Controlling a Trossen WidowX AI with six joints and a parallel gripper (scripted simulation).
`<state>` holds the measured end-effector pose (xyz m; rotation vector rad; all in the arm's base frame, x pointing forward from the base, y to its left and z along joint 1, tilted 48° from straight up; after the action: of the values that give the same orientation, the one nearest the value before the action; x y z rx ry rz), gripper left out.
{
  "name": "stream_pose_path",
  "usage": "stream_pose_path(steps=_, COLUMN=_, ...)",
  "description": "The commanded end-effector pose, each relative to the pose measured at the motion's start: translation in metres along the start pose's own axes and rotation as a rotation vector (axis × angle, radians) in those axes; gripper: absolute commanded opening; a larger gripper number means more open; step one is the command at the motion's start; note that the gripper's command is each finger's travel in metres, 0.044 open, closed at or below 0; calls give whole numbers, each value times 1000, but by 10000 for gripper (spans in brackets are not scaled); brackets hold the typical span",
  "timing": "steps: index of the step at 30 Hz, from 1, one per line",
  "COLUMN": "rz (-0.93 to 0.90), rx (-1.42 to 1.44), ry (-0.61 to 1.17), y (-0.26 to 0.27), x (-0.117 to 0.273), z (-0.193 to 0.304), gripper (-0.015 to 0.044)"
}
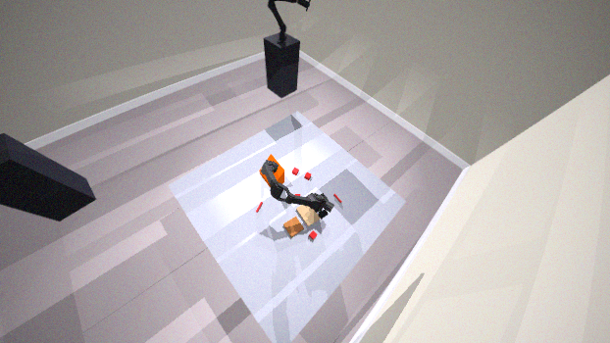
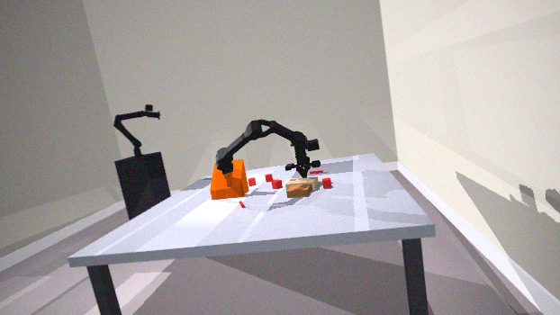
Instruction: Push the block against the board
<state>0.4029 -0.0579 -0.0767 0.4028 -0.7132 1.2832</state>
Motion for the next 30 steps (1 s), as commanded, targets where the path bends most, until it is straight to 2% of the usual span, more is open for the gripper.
stream_pose_path(steps=1, rz=-6, rx=-1, ry=8, y=1, x=-3, z=7, gripper=0)
stream_pose_path(steps=30, rz=-7, rx=-1, ry=10, y=1, x=-4, z=16, gripper=0)
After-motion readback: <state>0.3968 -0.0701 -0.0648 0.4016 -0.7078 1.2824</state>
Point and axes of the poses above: the point midway between the two fingers, 35 mm back from their tips, its own x axis back along the fingers, its own y axis across the jaws, z = x × y, the point moved 6 cm from there along x, back along the fingers, and after that the axes turned 2 degrees about -x, right-handed, at the moved point
